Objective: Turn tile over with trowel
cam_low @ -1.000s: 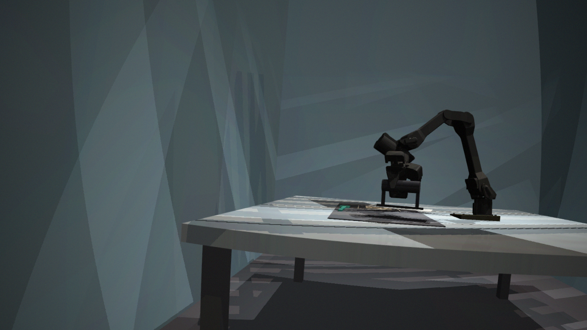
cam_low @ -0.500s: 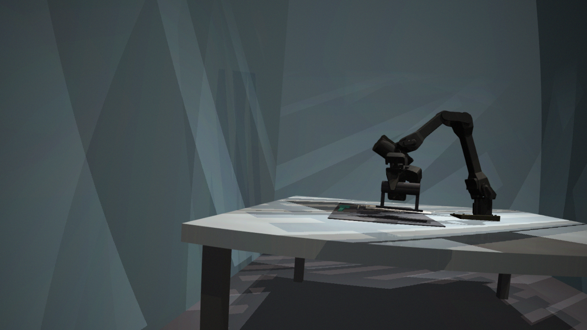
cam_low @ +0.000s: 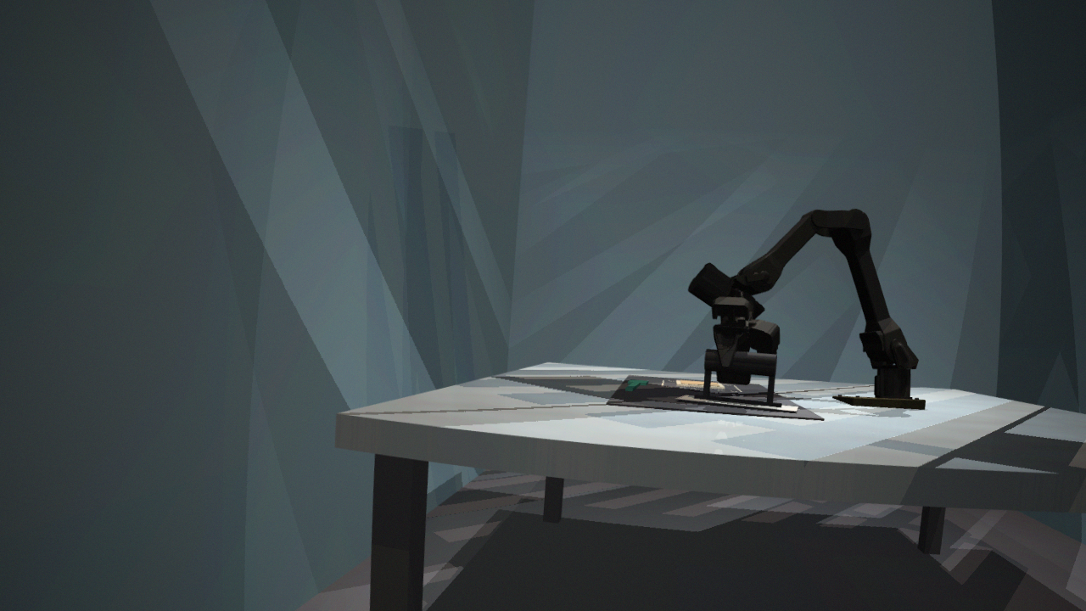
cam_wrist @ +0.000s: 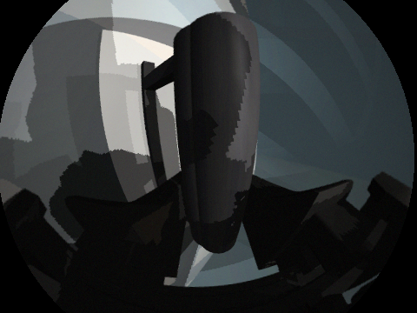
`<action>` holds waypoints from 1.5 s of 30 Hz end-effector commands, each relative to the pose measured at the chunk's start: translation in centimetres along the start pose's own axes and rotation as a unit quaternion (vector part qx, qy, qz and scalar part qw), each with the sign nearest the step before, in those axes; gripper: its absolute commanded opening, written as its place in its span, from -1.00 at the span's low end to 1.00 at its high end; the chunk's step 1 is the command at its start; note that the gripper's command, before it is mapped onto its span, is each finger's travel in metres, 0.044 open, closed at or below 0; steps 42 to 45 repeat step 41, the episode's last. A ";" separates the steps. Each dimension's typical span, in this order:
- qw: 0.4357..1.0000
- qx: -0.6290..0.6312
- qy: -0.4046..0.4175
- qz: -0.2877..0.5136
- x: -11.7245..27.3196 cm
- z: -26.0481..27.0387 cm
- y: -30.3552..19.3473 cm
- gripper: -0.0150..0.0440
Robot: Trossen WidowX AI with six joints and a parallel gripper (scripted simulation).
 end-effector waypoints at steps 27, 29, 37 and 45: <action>1.000 0.002 -0.003 -0.001 3.6 0.3 -0.1 0.53; 1.000 0.001 -0.002 -0.001 5.2 0.3 0.0 0.53; 1.000 0.000 -0.001 0.001 9.0 -1.9 0.8 0.53; 1.000 -0.003 0.001 0.002 14.0 -5.0 3.0 0.53</action>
Point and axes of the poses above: the point midway between the two fingers, 35 mm back from their tips, its own x axis back along the fingers, its own z axis across the jaws, y = z × x, the point moved 10 cm from there along x, back along the fingers, and after that the axes turned 13 degrees about x, right-handed, at the moved point
